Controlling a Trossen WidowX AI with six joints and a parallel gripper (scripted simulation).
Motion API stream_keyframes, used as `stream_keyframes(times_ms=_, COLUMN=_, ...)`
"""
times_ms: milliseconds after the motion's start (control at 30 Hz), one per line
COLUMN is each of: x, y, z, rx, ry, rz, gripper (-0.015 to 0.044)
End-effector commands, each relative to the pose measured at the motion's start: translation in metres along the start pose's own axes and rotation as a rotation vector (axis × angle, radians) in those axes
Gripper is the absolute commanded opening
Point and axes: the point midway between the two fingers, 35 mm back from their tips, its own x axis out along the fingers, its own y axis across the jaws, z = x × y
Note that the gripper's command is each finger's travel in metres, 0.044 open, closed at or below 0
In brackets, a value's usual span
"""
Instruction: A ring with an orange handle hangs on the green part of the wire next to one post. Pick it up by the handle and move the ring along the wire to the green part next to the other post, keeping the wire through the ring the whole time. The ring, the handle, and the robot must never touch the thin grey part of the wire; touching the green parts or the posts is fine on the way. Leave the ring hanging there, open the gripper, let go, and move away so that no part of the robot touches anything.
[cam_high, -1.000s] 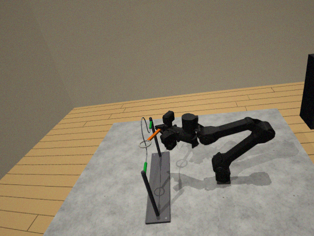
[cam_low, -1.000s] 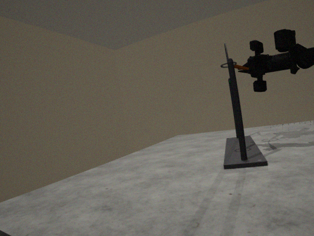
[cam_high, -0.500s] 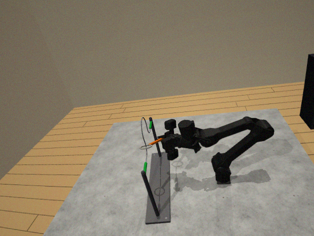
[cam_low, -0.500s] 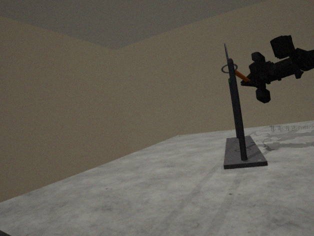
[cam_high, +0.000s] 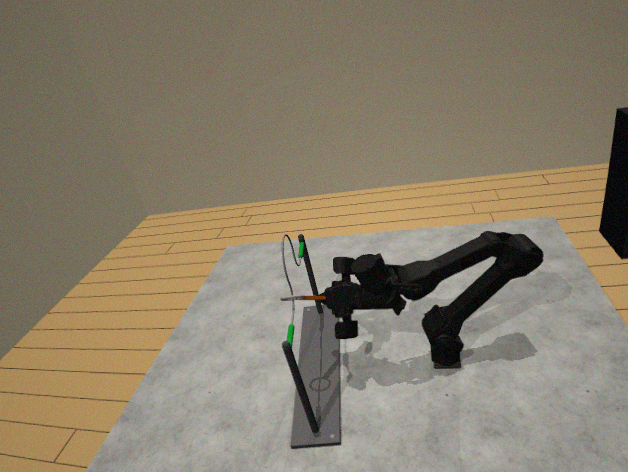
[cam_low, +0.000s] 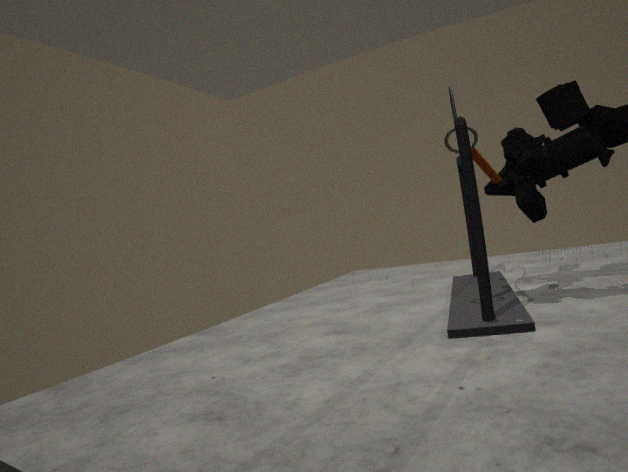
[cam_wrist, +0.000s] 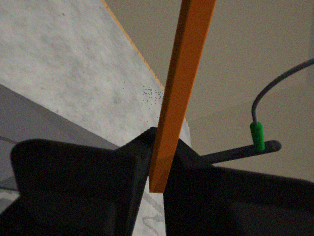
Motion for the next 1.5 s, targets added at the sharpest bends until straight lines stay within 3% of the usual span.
stream_keyframes(times_ms=0, x=0.005, y=0.015, z=-0.002, rx=0.057, ry=-0.02, rz=0.044, gripper=-0.015)
stream_keyframes(times_ms=867, x=-0.019, y=0.096, z=0.024, rx=0.545, ry=0.023, rz=0.313, gripper=-0.015)
stream_keyframes(times_ms=1467, x=-0.035, y=0.123, z=0.046, rx=0.696, ry=0.04, rz=0.393, gripper=-0.015)
